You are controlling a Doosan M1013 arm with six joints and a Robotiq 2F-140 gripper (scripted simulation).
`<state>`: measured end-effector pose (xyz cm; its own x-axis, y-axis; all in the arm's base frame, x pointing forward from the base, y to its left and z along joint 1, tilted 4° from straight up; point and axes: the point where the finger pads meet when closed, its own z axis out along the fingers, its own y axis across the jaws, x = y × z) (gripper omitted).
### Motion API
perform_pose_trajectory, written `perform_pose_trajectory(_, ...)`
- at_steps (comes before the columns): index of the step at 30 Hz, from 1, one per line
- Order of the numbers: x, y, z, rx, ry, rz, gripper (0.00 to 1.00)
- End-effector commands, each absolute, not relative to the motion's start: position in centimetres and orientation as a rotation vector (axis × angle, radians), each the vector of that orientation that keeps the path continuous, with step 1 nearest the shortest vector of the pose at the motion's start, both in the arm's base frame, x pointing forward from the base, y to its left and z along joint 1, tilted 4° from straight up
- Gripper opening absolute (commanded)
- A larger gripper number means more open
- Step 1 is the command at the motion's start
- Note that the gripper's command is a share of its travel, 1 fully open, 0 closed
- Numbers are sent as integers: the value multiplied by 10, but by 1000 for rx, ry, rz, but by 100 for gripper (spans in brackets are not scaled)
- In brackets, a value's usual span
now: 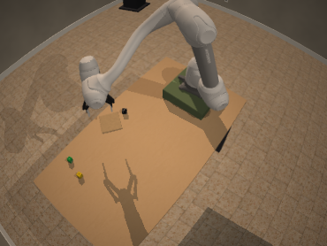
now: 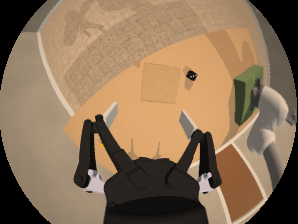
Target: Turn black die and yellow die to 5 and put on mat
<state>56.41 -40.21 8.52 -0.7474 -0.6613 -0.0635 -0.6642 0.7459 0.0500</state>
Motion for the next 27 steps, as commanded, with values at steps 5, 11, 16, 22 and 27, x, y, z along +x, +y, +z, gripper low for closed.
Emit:
perform_pose_trajectory(5,466,-382,77,-858,2978,93,100)
perform_pose_trajectory(11,408,-357,67,-706,3021,96,100)
perform_pose_trajectory(16,391,-349,63,-661,3033,97,100)
perform_pose_trajectory(22,390,-349,63,-660,3033,97,100)
perform_pose_trajectory(27,390,-349,63,-660,3033,97,100)
